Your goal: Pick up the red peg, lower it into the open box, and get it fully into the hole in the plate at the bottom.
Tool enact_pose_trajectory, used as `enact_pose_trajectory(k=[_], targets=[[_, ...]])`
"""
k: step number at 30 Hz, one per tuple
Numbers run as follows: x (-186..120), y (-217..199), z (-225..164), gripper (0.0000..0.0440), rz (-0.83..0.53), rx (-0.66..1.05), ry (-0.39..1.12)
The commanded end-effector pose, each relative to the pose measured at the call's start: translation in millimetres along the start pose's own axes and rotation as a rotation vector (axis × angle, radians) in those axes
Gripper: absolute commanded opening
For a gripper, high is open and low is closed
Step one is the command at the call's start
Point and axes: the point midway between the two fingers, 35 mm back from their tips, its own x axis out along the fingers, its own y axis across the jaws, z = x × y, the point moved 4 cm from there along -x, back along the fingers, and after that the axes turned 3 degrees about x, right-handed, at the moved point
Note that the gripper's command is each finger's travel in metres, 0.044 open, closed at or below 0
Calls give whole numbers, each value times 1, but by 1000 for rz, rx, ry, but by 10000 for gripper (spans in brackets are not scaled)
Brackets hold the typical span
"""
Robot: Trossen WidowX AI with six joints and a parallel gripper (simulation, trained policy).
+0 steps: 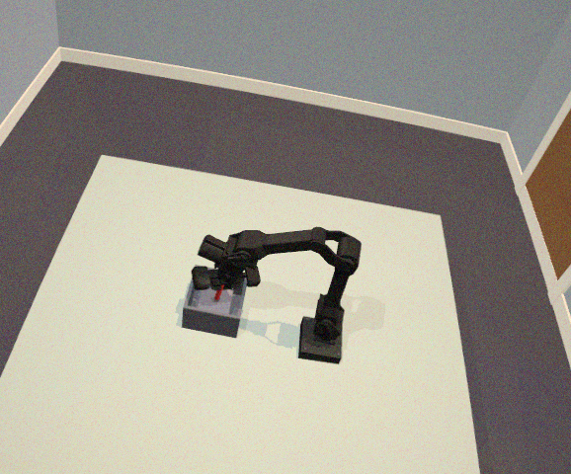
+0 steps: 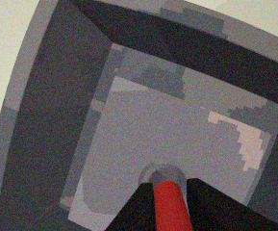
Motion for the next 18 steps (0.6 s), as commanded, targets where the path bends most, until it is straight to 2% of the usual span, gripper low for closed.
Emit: enact_pose_trajectory(k=[1,4,6,18], targets=[[14,0,2,79,-22,-17,17],[21,-1,4,148,-41,-37,24],[24,1,6,155,-50,-39,26],[29,24,41,440,-24,-50,-13]])
